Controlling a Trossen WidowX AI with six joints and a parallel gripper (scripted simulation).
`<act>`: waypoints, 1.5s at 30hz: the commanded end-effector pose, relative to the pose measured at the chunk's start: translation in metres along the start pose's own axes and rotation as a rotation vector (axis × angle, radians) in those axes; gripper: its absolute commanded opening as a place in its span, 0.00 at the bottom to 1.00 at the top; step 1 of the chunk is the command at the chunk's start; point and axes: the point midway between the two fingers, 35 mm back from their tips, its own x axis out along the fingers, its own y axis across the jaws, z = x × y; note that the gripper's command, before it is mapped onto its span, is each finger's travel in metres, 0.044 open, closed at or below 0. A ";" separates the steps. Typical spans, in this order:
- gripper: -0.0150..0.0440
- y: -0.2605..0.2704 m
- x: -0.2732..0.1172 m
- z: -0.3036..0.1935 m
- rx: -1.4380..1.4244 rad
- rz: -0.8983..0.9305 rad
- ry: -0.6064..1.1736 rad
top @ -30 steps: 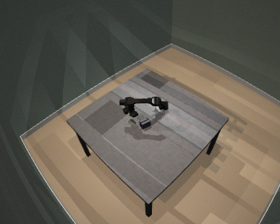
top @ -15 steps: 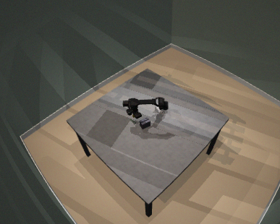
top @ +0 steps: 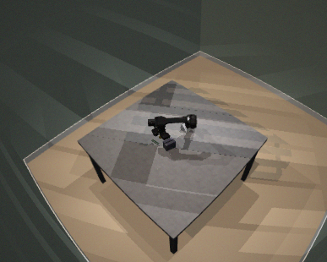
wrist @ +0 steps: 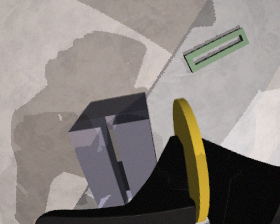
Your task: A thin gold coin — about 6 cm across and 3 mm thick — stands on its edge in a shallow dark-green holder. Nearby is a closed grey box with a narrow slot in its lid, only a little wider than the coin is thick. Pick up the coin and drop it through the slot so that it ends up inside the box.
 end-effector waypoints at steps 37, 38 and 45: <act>0.25 0.042 0.005 -0.043 0.001 0.003 0.002; 0.25 0.043 0.005 -0.043 0.001 0.003 0.002; 0.25 0.045 0.004 -0.045 0.003 0.003 0.002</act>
